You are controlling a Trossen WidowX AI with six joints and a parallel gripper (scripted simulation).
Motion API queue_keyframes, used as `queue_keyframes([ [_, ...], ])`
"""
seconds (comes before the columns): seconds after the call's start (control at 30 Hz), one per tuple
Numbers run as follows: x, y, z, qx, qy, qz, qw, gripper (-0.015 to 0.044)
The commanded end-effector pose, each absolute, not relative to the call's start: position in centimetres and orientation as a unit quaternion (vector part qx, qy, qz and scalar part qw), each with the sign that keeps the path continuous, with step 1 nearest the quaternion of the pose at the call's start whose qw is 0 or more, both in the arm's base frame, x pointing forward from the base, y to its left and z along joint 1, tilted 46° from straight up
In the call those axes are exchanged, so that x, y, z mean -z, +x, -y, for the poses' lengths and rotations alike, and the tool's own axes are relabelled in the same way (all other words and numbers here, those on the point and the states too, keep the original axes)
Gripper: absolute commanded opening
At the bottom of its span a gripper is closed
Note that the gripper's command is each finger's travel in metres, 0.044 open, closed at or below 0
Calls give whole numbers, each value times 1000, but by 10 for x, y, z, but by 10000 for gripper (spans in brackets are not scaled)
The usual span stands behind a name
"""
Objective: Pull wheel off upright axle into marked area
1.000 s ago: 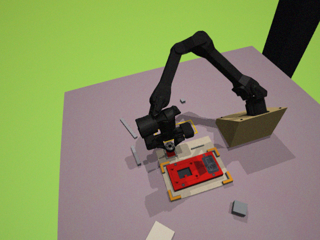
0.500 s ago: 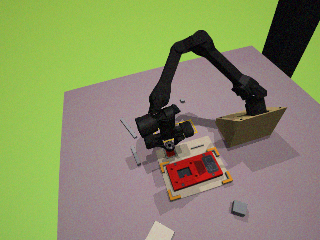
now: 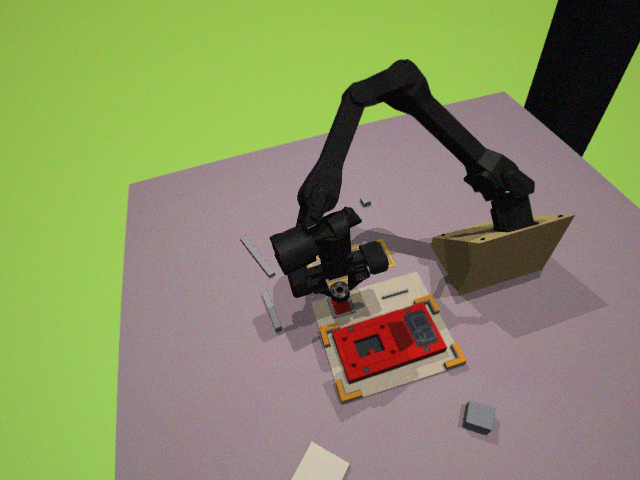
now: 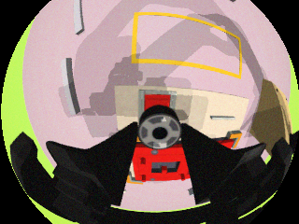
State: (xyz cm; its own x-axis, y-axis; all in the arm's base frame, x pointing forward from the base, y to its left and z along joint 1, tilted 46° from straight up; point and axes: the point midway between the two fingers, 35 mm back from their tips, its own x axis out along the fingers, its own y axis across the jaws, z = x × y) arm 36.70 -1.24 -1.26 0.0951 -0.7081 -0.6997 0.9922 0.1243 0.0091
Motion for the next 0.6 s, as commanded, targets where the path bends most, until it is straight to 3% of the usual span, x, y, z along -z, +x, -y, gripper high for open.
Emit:
queue_keyframes([
  [0.0,10,367,8,609,256,-280,696,0],
  [0.57,6,366,5,609,256,-281,697,0],
])
